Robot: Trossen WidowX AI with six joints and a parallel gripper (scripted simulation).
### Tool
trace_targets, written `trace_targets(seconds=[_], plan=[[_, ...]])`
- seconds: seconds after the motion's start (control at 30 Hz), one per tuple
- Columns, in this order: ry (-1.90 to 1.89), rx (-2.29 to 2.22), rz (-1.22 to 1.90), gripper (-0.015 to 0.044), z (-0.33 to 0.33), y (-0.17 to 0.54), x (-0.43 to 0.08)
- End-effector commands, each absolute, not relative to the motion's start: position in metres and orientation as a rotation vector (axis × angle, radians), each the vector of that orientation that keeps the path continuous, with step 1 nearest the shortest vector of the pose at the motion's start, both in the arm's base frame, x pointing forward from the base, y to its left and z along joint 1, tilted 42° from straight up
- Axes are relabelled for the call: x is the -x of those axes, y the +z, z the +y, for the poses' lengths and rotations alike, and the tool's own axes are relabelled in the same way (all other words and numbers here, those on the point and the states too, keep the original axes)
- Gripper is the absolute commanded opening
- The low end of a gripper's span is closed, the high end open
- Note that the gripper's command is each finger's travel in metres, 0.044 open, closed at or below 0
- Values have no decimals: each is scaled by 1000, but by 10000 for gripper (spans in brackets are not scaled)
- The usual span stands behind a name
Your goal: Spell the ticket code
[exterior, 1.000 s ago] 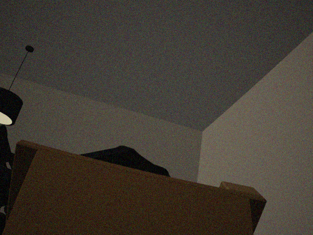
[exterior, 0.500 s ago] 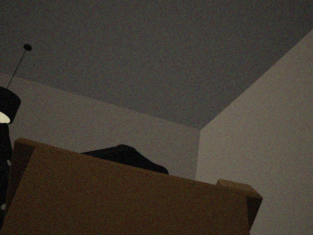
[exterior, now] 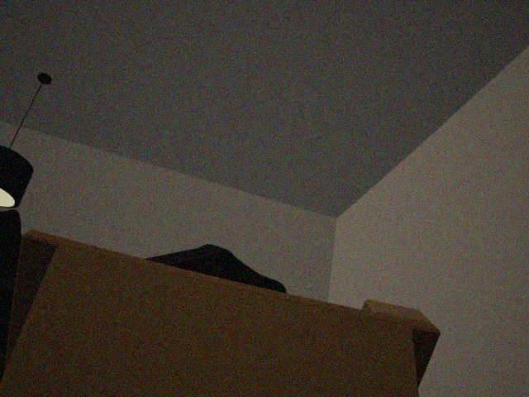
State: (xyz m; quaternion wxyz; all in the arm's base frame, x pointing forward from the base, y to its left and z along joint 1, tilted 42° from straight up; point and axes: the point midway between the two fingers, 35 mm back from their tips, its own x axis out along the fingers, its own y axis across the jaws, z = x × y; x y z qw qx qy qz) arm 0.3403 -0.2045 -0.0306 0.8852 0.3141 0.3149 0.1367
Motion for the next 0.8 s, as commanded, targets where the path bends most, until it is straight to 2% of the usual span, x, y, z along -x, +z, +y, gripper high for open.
trace_targets(seconds=[0.0,0.77], plan=[[285,-662,661,0,-200,-31,-339],[285,-663,661,0,-191,-25,-338]])
